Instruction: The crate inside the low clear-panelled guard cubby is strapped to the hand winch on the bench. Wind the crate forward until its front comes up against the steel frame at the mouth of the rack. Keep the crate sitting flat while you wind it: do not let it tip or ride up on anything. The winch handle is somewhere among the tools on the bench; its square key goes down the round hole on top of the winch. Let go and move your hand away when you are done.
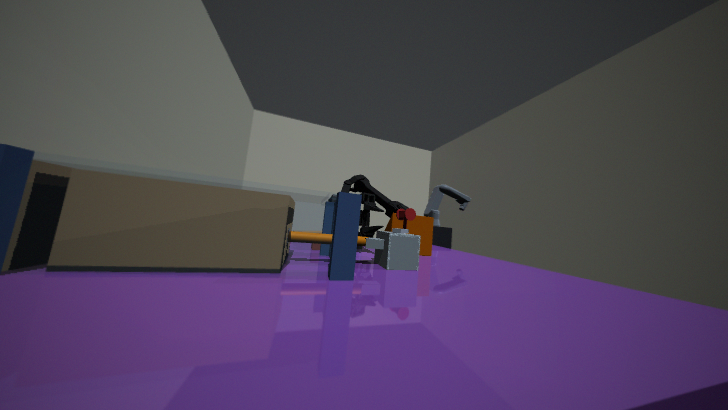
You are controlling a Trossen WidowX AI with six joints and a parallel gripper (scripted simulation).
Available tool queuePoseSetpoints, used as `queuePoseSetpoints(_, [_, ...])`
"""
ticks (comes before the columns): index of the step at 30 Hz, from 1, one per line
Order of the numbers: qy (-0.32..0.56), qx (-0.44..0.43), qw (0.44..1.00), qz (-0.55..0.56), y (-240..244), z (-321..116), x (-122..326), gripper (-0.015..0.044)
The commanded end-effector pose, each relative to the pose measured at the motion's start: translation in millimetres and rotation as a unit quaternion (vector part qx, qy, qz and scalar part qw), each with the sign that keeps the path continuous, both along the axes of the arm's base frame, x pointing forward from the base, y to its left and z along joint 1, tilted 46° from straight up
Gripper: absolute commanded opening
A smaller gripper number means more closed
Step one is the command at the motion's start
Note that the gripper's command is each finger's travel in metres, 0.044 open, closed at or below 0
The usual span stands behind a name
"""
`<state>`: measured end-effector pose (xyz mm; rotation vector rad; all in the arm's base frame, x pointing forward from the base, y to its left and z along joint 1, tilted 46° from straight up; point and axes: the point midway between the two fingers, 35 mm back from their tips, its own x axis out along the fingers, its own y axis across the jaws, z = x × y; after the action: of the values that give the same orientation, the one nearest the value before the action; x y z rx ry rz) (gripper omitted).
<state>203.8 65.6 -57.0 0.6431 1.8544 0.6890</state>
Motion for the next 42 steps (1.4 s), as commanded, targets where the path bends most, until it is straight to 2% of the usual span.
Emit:
queuePoseSetpoints(1, [-0.002, -0.001, 1.0, 0.002, -0.9, 4.0, 1.7, 0.024])
queuePoseSetpoints(11, [-0.001, 0.002, 1.0, 0.0, 71.9, 70.5, 9.9, 0.024])
queuePoseSetpoints(42, [-0.004, 0.001, 1.0, 0.003, 69.7, 67.5, 10.3, 0.024])
